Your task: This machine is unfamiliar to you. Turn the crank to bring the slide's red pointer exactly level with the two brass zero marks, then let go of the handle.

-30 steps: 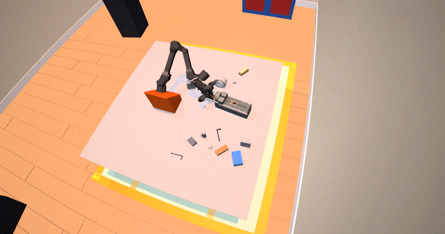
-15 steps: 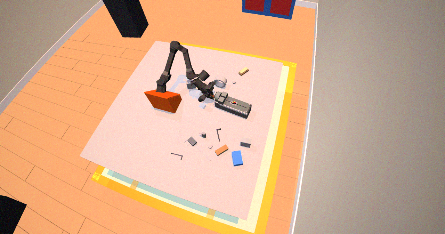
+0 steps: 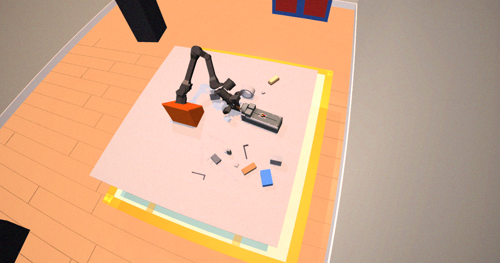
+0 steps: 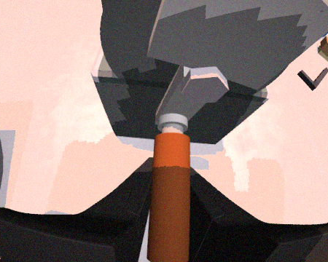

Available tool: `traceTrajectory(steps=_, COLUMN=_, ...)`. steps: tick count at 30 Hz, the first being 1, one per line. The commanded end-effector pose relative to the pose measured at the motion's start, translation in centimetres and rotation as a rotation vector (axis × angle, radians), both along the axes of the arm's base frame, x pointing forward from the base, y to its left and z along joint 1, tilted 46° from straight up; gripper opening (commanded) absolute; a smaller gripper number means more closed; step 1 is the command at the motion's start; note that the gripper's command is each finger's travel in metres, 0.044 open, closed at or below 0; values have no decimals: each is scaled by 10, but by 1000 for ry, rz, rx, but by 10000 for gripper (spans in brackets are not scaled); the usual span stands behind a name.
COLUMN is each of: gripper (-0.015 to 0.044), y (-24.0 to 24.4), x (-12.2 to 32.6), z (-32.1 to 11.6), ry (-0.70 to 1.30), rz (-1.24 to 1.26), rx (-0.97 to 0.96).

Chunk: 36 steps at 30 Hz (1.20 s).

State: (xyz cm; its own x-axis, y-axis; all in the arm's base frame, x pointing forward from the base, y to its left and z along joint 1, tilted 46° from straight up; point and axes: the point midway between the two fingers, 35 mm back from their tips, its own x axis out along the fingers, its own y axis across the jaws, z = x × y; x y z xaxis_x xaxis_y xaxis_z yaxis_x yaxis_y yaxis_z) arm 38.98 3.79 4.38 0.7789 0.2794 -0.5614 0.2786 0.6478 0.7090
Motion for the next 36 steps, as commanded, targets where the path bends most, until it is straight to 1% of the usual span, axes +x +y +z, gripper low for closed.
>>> traceTrajectory(steps=1, gripper=0, y=5, x=2, z=8, ry=-20, rz=13, rx=6)
traceTrajectory(steps=36, gripper=0, y=6, x=3, z=20, ry=-21, rz=13, rx=6)
